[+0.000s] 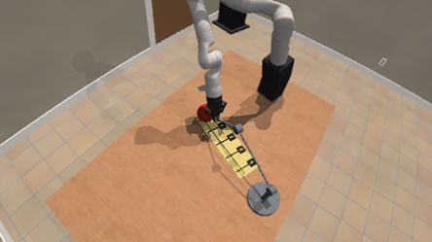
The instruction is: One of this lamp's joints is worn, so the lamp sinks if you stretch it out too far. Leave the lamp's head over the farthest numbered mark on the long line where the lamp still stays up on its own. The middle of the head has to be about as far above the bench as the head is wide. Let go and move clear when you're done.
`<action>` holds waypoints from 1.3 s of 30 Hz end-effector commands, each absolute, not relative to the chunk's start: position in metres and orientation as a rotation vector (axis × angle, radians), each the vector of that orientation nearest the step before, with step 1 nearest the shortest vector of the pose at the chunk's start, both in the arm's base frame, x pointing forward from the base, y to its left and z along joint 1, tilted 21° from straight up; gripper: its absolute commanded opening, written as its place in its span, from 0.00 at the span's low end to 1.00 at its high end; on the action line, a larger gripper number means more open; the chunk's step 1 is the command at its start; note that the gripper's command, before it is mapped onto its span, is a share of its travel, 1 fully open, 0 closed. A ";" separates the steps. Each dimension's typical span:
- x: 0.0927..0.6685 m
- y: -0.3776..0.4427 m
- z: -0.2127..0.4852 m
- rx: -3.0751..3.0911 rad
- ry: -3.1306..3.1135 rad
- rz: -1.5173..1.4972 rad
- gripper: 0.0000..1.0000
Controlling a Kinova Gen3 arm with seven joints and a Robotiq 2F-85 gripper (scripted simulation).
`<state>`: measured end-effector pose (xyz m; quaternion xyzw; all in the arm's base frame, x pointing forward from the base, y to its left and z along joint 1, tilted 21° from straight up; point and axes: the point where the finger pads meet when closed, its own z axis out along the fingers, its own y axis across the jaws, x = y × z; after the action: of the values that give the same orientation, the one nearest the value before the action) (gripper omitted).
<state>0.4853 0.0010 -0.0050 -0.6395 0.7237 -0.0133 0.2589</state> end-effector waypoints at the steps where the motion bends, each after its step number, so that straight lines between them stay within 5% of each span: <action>1: 0.486 0.017 0.008 -1.749 1.931 -0.030 0.00; 39: 0.481 0.054 0.046 -1.752 1.949 -0.039 0.00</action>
<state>0.4792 0.0399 0.0378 -0.6393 0.7272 -0.0172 0.2494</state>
